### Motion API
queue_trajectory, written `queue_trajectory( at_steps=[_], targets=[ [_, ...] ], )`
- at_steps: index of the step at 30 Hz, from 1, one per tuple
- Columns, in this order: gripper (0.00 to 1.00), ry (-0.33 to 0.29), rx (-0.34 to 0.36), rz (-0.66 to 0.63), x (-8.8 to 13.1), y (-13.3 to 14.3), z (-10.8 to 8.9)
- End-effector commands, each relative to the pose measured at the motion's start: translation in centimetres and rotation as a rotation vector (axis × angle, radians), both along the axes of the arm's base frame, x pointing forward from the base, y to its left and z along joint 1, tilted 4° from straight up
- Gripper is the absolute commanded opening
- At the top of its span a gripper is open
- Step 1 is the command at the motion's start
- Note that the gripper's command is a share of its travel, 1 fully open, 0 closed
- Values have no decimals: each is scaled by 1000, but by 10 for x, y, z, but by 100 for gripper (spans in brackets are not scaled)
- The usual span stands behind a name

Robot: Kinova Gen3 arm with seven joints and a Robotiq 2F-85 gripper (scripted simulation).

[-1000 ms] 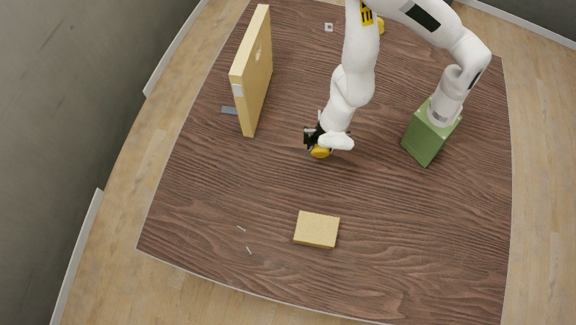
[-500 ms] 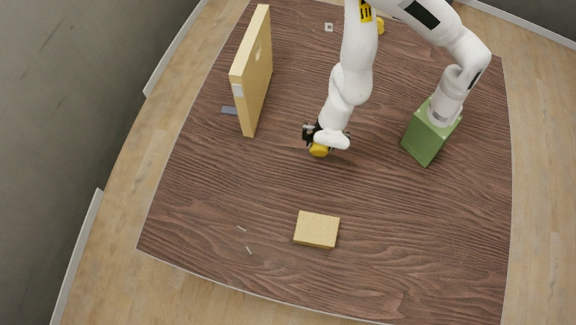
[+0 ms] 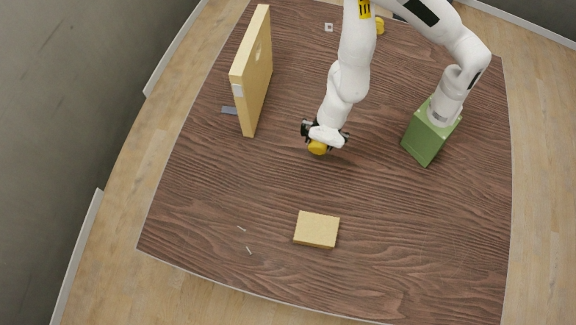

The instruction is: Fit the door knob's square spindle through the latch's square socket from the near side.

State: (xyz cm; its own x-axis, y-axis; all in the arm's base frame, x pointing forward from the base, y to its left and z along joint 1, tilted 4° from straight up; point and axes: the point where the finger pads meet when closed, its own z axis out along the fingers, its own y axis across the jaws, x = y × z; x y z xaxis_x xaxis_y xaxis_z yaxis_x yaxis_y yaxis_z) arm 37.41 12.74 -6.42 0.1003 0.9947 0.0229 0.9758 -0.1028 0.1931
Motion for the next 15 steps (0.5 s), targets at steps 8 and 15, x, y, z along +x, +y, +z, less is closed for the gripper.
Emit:
queue_trajectory(
  at_steps=[8, 15],
  targets=[
    [63, 2, 20, -119, 5, -4, 4],
    [63, 4, 31, -185, 7, -6, 5]
  ],
)
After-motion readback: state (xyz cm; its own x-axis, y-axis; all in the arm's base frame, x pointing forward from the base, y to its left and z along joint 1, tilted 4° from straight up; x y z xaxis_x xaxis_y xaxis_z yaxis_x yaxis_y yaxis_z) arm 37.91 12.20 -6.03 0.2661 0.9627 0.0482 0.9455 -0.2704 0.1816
